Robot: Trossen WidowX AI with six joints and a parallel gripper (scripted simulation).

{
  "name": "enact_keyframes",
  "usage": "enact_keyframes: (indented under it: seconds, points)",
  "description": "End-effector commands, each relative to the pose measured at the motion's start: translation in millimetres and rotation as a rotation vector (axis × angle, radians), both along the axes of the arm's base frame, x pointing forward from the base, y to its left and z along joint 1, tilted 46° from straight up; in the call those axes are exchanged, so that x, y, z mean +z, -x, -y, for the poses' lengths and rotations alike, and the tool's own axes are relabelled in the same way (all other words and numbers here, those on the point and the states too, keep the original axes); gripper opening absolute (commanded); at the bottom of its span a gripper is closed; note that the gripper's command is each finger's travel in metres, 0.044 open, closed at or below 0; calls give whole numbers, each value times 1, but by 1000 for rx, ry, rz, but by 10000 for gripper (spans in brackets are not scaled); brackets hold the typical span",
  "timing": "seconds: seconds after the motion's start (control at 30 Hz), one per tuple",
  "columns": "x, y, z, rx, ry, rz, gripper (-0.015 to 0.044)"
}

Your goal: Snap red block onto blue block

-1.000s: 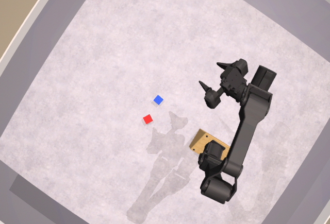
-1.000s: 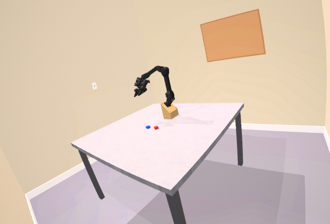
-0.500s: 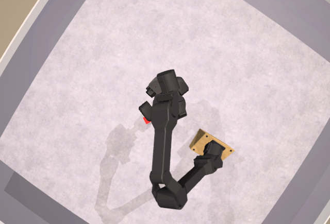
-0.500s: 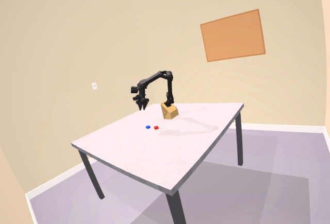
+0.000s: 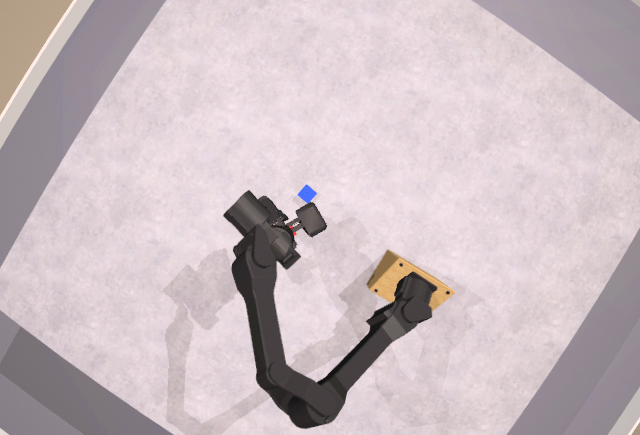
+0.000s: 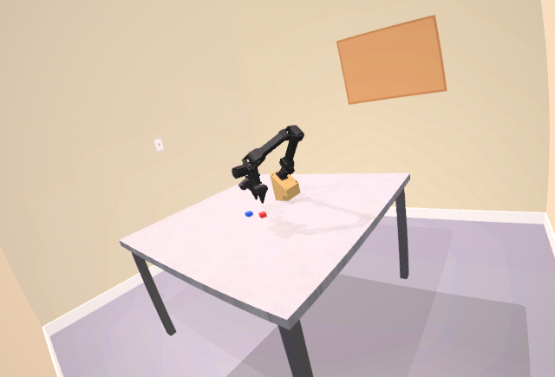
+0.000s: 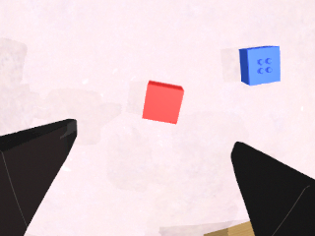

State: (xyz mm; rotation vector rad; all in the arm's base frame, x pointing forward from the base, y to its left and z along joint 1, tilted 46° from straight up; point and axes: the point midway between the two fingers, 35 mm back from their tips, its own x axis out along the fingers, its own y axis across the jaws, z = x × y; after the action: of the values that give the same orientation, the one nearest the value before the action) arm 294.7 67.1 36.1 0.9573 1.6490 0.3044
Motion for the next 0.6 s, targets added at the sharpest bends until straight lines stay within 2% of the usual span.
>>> enact_keyframes:
  seconds: [0.0,0.17,0.57]
  points:
    - [-2,4,-3,-7,11,-32,440]
    - [-25,5,-26,-7,10,-32,440]
    - [-38,5,-38,-7,9,-32,440]
